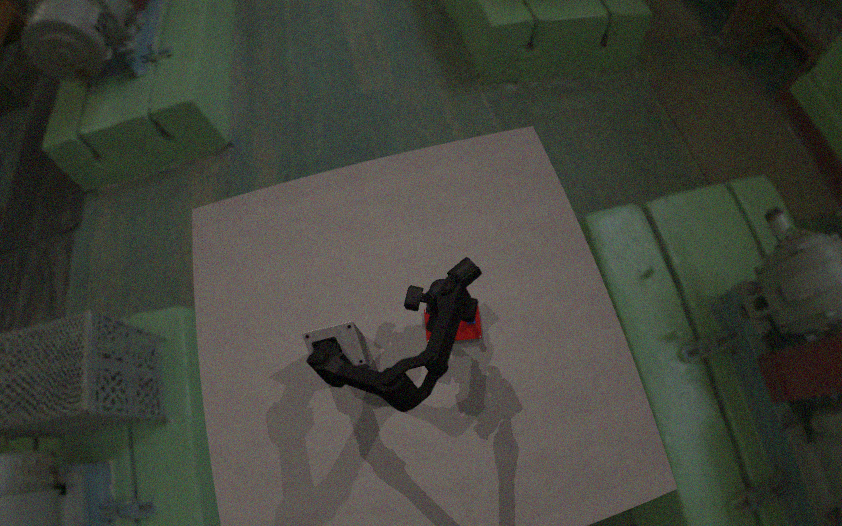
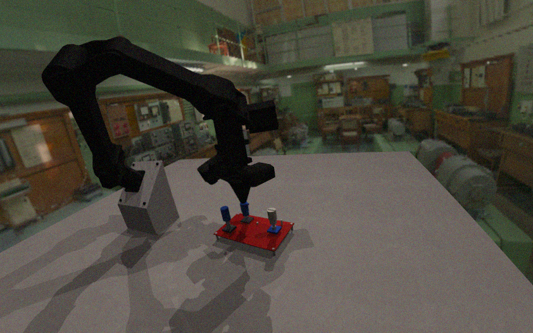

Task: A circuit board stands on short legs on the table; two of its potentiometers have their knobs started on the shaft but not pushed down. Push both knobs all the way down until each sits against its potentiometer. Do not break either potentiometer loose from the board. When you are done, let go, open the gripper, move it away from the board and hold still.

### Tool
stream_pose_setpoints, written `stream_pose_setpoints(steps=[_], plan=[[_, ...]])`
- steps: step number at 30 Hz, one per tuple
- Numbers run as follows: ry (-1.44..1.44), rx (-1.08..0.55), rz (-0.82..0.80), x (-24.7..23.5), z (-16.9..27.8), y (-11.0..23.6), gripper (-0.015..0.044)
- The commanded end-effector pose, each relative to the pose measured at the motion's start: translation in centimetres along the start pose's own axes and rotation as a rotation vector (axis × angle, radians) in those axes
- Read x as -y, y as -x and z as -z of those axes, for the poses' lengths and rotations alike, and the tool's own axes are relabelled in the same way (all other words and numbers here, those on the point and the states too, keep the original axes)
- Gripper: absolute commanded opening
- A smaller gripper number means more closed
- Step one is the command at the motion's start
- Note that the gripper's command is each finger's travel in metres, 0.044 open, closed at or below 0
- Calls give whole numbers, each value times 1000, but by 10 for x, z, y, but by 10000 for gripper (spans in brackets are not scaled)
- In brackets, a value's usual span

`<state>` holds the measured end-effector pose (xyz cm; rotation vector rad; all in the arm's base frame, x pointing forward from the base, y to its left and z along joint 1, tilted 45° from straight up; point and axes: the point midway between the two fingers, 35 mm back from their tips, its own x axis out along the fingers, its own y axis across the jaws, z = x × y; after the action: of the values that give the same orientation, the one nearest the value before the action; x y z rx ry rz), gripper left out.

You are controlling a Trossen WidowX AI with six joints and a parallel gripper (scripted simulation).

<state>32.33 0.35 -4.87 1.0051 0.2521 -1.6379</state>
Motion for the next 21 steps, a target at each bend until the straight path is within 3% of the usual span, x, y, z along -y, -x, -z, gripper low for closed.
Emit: stream_pose_setpoints(steps=[1,21], plan=[[-6,5,1,-2,-1,-6,0],[-6,5,1,-2,-1,-9,0]])
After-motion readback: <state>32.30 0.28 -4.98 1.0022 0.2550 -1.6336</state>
